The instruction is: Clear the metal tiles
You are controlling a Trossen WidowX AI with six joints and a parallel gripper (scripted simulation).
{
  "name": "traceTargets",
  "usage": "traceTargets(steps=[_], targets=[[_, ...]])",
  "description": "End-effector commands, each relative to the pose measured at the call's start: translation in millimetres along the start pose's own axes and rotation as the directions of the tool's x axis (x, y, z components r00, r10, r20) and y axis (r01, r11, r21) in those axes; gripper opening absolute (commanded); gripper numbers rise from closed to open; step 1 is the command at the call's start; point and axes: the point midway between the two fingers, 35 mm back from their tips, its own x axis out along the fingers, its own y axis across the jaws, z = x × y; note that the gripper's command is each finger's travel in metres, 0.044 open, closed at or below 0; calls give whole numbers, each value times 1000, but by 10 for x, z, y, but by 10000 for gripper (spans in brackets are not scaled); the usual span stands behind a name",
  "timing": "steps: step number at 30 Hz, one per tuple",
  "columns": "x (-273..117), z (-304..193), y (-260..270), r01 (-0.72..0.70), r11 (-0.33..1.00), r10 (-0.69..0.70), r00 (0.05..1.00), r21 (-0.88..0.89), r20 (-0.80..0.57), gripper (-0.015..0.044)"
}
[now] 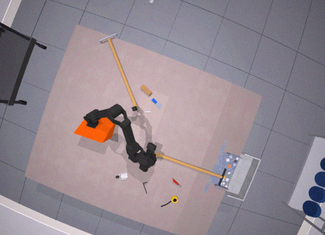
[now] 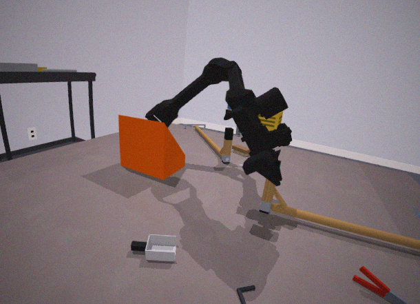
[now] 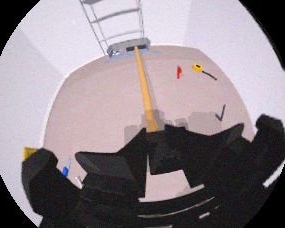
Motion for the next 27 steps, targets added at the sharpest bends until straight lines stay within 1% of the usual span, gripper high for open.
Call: traceTargets(steps=[1, 27], targets=[[28, 63, -26, 4, 1000, -4, 1000, 6, 5, 0], [254, 372, -32, 3, 1000, -3, 1000, 5, 7, 0]])
